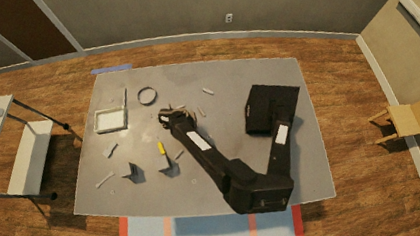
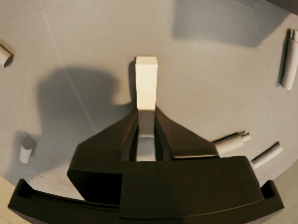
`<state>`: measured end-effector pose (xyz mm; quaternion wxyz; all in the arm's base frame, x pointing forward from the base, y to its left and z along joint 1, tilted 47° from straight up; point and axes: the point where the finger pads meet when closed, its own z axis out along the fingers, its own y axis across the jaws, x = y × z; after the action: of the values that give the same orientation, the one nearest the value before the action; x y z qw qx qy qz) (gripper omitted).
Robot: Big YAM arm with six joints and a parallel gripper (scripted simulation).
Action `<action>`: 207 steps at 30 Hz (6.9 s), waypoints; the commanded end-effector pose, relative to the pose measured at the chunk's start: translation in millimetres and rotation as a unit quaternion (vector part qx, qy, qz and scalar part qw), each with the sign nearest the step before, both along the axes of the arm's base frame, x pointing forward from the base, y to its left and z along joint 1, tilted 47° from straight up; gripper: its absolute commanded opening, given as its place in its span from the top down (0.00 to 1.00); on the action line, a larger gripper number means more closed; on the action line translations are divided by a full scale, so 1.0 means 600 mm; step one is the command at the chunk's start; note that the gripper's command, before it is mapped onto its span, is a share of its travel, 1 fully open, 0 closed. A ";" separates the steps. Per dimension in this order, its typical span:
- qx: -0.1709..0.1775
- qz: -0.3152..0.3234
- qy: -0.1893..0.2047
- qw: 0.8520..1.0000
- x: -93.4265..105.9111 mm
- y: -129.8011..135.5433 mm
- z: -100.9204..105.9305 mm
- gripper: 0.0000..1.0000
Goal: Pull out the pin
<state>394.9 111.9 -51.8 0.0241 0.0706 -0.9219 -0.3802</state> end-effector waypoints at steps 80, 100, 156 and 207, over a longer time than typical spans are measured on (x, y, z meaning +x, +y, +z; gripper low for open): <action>-0.006 0.022 0.014 1.000 -0.012 0.040 -0.045 1.00; -0.006 0.022 0.014 1.000 -0.012 0.040 -0.045 0.68; -0.012 0.014 0.001 1.000 0.001 -0.019 0.004 0.68; -0.018 0.000 -0.026 0.999 0.020 -0.104 0.086 0.68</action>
<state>386.9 64.0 -21.1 0.0333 0.0686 -0.9273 -0.3665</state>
